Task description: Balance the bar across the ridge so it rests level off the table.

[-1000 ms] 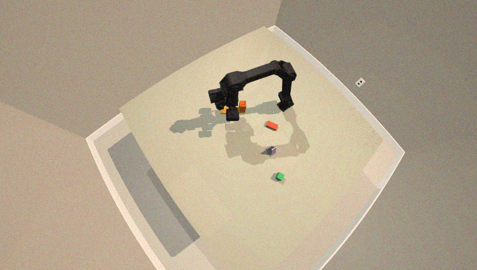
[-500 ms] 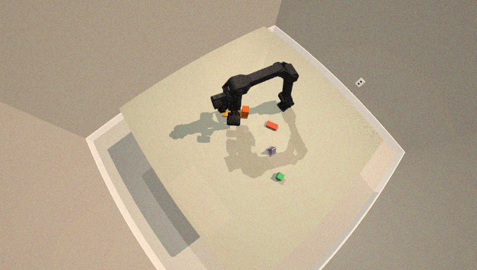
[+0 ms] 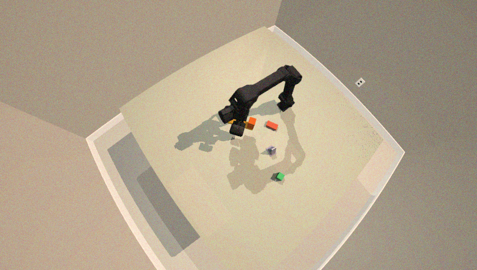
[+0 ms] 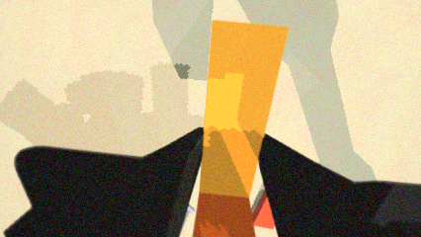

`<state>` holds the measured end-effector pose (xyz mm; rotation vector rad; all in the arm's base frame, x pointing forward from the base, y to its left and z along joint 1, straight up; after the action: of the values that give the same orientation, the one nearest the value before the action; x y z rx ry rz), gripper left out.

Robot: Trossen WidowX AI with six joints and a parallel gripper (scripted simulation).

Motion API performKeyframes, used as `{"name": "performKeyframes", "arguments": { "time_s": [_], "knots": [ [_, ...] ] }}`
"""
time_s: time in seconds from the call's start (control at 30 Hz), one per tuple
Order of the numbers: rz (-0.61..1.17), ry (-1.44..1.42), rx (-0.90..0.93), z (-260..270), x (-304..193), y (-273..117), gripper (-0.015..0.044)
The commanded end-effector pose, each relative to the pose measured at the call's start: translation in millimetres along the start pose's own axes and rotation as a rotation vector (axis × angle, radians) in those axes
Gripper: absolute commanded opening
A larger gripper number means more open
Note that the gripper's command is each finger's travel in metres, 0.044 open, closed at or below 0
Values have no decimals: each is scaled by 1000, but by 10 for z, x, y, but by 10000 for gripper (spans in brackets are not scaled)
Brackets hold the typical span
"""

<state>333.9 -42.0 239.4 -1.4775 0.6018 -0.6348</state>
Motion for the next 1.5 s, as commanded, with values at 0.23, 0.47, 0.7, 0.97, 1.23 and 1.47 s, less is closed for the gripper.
{"name": "performKeyframes", "arguments": {
  "time_s": [0.23,0.47,0.7,0.97,1.23,1.47],
  "knots": [
    [-4,165,12,270,-325,-40,0],
    [-1,275,14,424,-550,-43,0],
    [3,384,14,554,-789,-46,0],
    [7,508,15,666,-1078,-50,0],
    [11,633,14,736,-1382,-54,0],
    [14,732,13,750,-1641,-57,0]
  ]
}}
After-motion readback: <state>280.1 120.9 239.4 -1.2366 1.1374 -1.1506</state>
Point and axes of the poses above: the point midway between the two fingers, 35 mm back from their tips, its own y axis out along the fingers, its own z axis across the jaws, x = y × z, the point moved 8 cm from there along -y, back along the fingers, and after that the axes turned 10 degrees about -y, right-handed, at the moved point
